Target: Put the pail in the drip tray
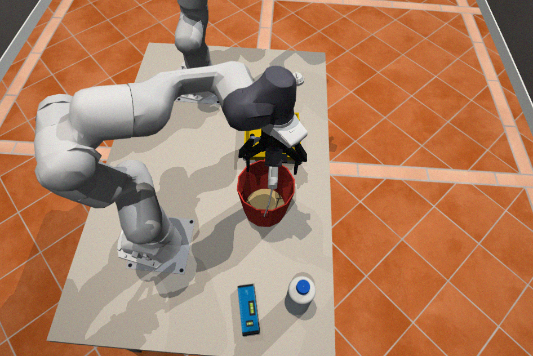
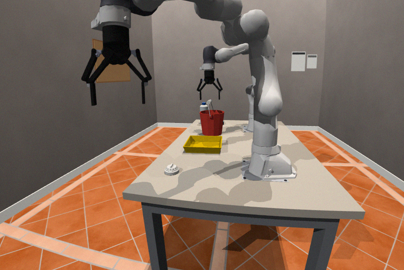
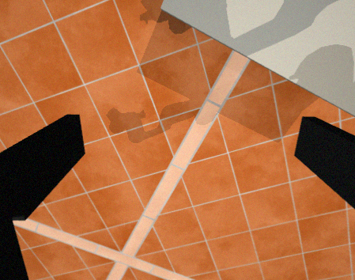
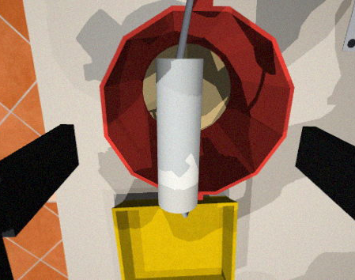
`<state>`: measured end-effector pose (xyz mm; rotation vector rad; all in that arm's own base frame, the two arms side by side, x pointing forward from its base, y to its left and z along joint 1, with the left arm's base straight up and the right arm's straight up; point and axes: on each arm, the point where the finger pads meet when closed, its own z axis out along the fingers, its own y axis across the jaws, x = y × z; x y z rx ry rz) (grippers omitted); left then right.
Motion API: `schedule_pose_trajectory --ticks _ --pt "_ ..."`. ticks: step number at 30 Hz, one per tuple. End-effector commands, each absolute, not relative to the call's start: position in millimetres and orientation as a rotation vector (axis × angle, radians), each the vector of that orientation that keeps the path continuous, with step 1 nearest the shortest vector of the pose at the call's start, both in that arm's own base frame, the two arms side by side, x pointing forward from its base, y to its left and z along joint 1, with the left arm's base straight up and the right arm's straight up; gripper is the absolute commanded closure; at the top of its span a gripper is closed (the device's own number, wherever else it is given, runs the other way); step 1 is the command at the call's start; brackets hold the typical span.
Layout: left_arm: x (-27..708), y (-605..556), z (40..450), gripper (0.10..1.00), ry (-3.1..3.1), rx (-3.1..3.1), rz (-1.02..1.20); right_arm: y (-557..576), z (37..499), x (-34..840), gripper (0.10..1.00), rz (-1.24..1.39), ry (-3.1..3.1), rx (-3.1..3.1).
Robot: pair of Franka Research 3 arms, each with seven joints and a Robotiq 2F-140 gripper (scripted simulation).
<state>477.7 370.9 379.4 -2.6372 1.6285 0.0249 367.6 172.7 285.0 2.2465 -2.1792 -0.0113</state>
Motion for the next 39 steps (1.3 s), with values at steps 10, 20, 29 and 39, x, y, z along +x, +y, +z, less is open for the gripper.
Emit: schedule_pose_trajectory --ticks 10,20,29,39 --pt "440 406 382 0.098 1.331 -2.807 0.020 173 265 373 0.098 0.000 -2.184 2.258" --pt "407 434 385 0.098 1.125 -2.899 0.019 173 257 373 0.098 0.000 -2.184 2.258" --pt "378 455 387 0.098 0.948 -2.964 0.018 173 257 373 0.098 0.000 -2.184 2.258" --pt "343 478 390 0.098 0.733 -3.027 0.016 173 257 373 0.098 0.000 -2.184 2.258"
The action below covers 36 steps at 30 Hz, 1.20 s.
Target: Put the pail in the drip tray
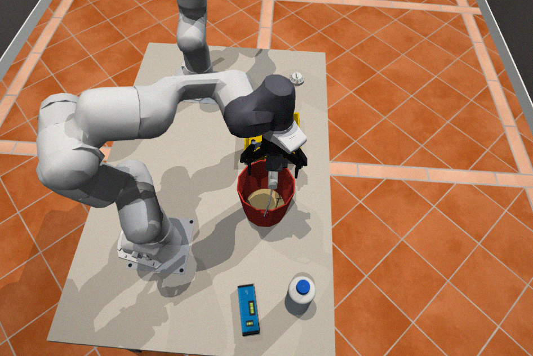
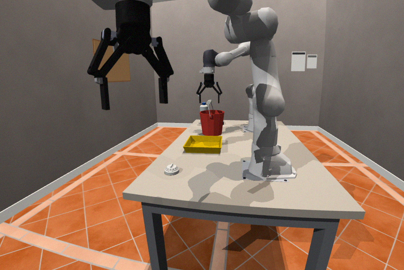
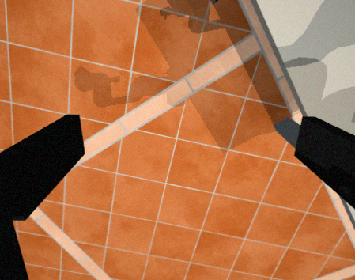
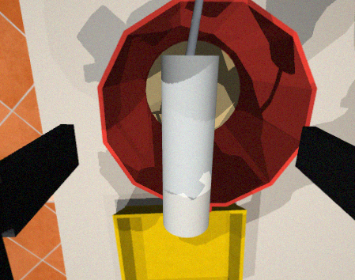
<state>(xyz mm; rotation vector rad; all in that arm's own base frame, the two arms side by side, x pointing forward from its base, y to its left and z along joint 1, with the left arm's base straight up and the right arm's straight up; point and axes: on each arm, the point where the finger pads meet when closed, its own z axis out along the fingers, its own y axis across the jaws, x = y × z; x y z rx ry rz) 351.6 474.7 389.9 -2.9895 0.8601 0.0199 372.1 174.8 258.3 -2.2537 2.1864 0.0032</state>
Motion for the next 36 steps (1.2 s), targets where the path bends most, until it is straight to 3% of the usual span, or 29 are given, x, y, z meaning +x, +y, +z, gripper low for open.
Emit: schedule_pose_trajectory --ticks 1,36 --pt "343 478 390 0.098 0.733 -3.027 0.016 173 257 373 0.098 0.000 2.184 -2.258" --pt "218 533 399 0.098 0.010 -3.124 0.011 173 257 373 0.098 0.000 2.184 -2.258"
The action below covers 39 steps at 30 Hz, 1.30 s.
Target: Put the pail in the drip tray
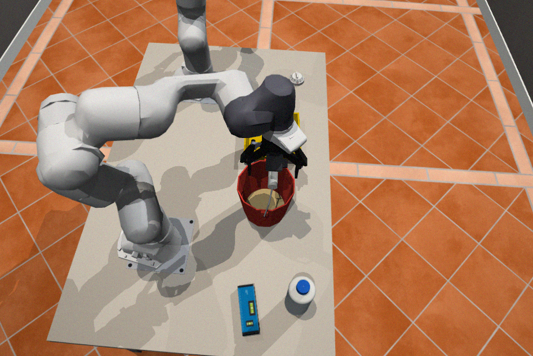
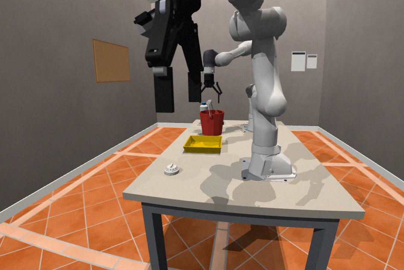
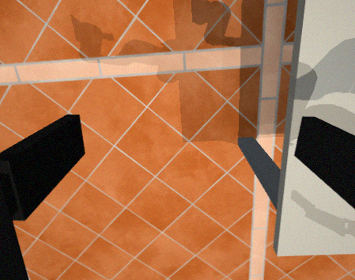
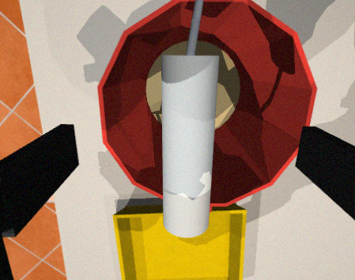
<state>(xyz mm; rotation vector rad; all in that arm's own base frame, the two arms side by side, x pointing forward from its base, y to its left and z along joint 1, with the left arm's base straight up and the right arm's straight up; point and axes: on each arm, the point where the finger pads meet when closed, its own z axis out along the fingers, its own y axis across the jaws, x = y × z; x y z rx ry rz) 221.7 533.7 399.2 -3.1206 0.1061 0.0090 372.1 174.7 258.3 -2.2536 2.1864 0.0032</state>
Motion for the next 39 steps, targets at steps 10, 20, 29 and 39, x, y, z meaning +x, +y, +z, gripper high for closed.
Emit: schedule_pose_trajectory --ticks 10,20,29,39 --pt "173 545 402 0.098 -0.244 -3.118 0.009 173 257 373 0.098 0.000 2.184 -2.258" --pt "135 552 404 0.098 -0.451 -3.098 0.007 173 257 373 0.098 0.000 2.184 -2.258" --pt "100 556 406 0.098 -0.644 -3.066 0.006 173 257 373 0.098 0.000 2.184 -2.258" --pt "63 558 409 0.098 -0.844 -3.021 0.004 173 257 373 0.098 0.000 2.184 -2.258"
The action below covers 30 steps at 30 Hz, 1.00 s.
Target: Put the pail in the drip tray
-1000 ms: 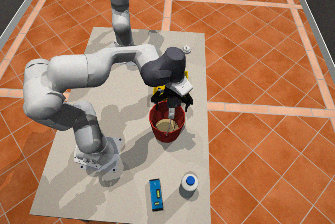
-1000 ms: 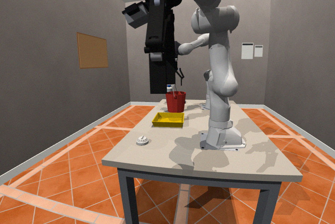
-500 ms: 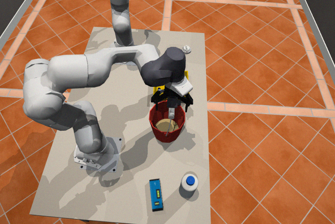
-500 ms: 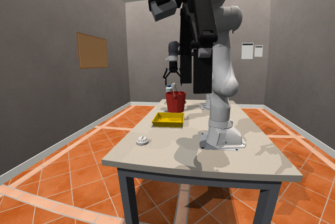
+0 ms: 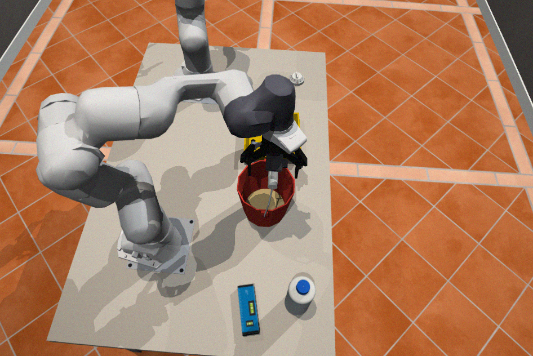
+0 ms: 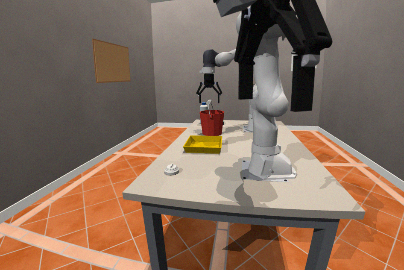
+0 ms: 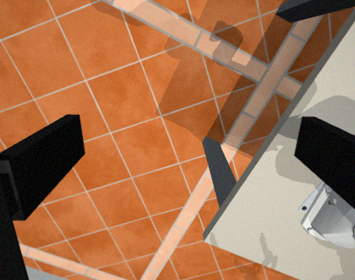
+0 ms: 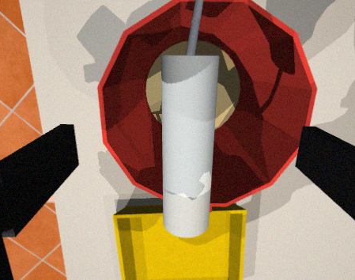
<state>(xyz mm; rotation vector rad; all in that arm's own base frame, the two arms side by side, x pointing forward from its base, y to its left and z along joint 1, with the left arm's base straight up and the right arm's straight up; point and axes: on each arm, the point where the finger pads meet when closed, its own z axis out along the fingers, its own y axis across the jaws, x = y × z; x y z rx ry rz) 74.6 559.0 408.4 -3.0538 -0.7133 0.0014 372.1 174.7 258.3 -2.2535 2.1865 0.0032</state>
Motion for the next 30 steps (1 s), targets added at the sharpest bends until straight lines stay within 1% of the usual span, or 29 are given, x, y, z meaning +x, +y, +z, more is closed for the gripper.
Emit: schedule_pose_trajectory --ticks 1,18,30 --pt "59 558 409 0.098 -0.864 -3.015 0.004 173 257 373 0.098 0.000 2.184 -2.258" --pt "-2 555 413 0.098 -1.191 -2.906 0.000 173 257 373 0.098 0.000 2.184 -2.258" --pt "-8 554 413 0.098 -1.223 -2.894 0.000 173 257 373 0.098 0.000 2.184 -2.258"
